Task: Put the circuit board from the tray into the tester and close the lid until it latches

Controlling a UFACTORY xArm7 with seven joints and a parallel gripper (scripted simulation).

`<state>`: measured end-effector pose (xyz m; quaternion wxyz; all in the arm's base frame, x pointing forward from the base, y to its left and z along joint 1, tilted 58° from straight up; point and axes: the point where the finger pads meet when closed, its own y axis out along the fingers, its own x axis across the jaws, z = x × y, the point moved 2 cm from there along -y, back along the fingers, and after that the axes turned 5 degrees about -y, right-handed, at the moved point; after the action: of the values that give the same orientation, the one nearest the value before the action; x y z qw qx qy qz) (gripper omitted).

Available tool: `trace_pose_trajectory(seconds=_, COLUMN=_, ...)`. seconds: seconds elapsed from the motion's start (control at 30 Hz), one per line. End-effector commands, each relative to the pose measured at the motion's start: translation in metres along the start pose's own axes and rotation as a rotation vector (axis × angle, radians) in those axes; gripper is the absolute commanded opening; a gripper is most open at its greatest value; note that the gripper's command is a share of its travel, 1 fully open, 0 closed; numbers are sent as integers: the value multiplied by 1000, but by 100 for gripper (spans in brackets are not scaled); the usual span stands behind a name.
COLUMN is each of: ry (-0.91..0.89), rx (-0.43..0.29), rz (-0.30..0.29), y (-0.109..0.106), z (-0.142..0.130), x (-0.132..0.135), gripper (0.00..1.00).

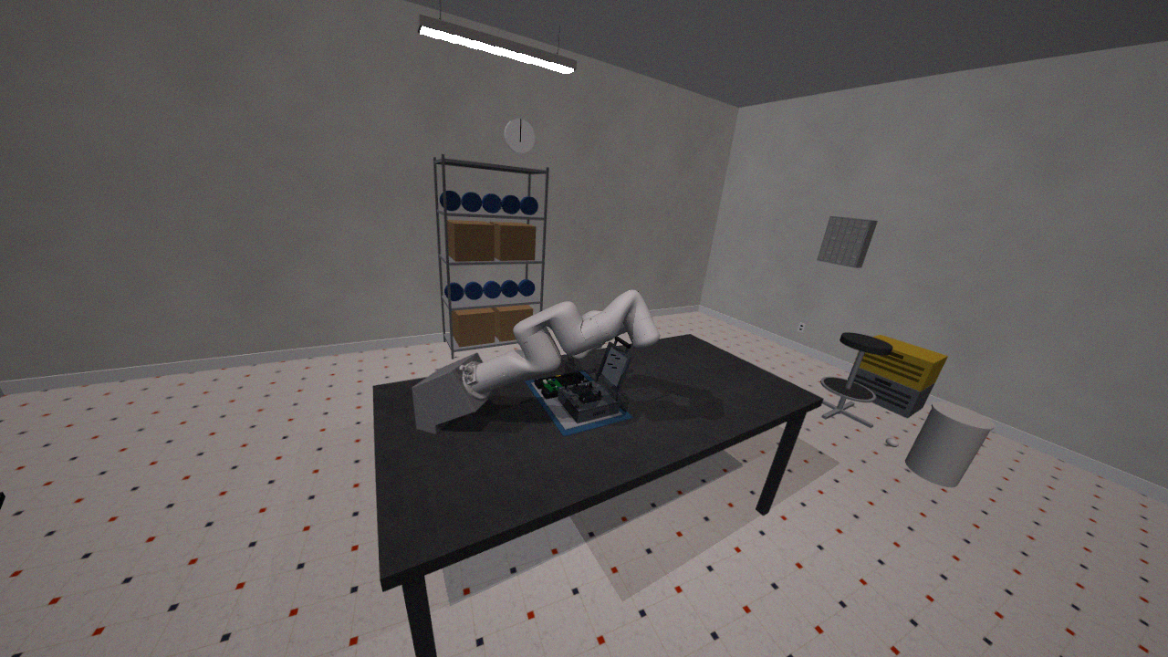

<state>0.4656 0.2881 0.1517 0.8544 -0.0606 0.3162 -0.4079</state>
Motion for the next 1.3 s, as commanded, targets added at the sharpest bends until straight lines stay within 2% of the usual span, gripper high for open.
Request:
trace_pose_trajectory(seconds=0.0, ry=-1, rx=0, rz=4, y=1, z=0, x=-2, gripper=100)
trace_pose_trajectory(seconds=0.7, ry=-12, rx=-17, rz=-3, y=1, z=-5, x=-3, gripper=100)
trace_pose_trajectory(seconds=0.83, ry=-58, rx=-87, rz=-31, y=2, z=-22, x=-4, gripper=100)
trace_pose_trajectory(seconds=1.03, ry=-199, rx=-277, rz=-108, y=-2, z=-68, x=-6, gripper=100)
trace_pose_trajectory(seconds=1.1, ry=-199, rx=-277, rz=-108, y=-2, z=-68, x=-6, gripper=100)
trace_pose_trajectory(seconds=1.17, ry=-281, rx=-376, rz=-148, y=-7, z=-89, x=-6, gripper=100)
trace_pose_trajectory(seconds=1.27, ry=-333, rx=-435, rz=-172, y=-12, z=-100, x=-6, gripper=100)
